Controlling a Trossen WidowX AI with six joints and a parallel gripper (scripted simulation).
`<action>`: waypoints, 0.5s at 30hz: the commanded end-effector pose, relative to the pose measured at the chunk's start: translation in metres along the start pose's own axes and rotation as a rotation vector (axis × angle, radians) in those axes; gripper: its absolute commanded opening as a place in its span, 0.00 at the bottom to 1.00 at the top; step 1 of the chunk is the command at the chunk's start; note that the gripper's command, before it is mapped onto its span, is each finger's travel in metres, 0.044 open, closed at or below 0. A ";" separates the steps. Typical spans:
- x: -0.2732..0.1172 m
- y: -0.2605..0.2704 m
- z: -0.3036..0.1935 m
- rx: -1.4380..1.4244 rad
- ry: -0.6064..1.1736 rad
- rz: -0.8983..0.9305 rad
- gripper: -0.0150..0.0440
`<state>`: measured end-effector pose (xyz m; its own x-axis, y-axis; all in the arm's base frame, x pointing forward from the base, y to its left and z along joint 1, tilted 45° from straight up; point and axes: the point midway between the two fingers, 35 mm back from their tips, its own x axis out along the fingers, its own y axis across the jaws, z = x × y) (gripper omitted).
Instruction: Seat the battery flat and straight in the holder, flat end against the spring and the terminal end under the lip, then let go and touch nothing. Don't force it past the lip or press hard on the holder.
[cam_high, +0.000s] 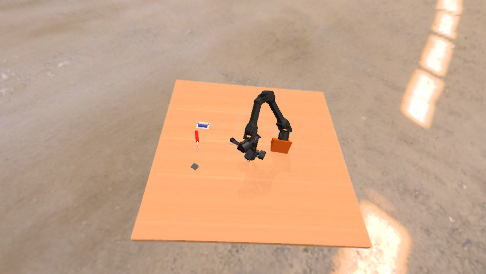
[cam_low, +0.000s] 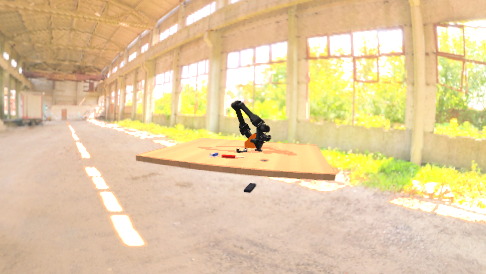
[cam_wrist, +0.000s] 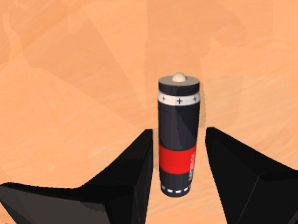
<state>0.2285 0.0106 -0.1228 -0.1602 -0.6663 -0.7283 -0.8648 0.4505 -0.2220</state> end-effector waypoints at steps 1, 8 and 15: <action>0.003 0.002 -0.001 -0.011 0.009 0.000 0.43; 0.003 0.002 -0.001 -0.011 0.009 0.000 0.35; -0.033 0.001 0.000 -0.011 0.006 0.001 0.35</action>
<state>0.2246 0.0170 -0.1129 -0.1822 -0.6793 -0.7109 -0.8744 0.4425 -0.1988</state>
